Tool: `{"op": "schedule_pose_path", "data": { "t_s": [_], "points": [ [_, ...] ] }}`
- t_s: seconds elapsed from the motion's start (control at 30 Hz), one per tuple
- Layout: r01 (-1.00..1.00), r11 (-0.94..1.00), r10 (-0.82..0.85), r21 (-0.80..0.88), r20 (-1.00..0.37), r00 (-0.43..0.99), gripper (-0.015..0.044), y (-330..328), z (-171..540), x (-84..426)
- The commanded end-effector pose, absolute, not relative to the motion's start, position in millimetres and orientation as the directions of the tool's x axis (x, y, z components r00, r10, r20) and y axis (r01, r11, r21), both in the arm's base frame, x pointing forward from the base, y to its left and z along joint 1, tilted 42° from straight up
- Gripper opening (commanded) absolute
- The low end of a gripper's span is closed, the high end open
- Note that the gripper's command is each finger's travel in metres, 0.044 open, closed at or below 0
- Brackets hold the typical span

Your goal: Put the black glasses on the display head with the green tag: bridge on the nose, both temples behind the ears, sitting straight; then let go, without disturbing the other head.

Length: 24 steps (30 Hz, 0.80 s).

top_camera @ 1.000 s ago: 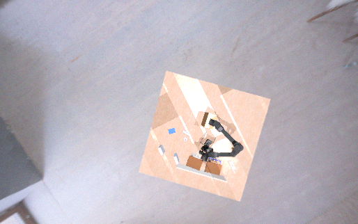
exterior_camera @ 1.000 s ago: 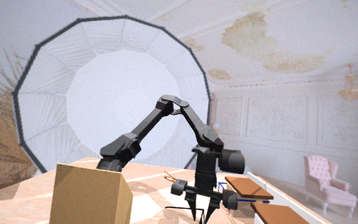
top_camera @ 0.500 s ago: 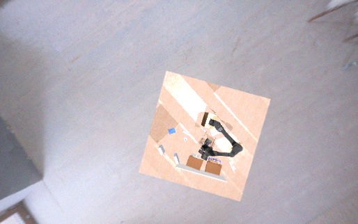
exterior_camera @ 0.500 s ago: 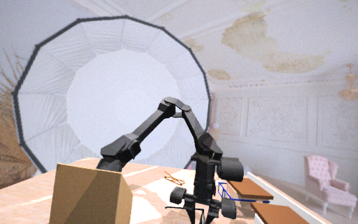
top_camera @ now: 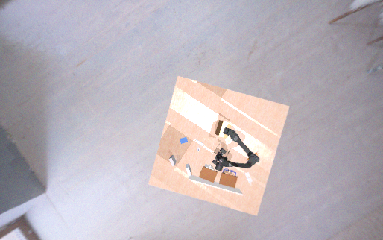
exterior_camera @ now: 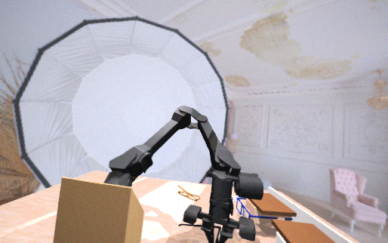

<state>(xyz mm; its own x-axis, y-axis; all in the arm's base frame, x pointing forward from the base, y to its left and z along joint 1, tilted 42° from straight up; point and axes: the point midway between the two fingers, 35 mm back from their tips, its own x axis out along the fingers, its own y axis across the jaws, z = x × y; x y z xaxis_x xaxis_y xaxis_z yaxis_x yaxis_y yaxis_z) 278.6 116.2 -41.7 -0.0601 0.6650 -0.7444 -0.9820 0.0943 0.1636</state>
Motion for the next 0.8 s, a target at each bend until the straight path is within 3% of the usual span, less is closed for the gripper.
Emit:
{"op": "schedule_pose_path", "data": {
  "t_s": [0.0, 0.13, 0.77],
  "points": [
    [-0.982, 0.094, 0.665, 0.162, -0.744, -0.06, 0.0028, 116, -41, 279],
    [-0.982, 0.094, 0.665, 0.162, -0.744, -0.06, 0.0001, 116, -41, 279],
    [-0.981, 0.099, 0.661, 0.169, -0.748, -0.062, 0.0, 60, 11, 287]
  ]
}}
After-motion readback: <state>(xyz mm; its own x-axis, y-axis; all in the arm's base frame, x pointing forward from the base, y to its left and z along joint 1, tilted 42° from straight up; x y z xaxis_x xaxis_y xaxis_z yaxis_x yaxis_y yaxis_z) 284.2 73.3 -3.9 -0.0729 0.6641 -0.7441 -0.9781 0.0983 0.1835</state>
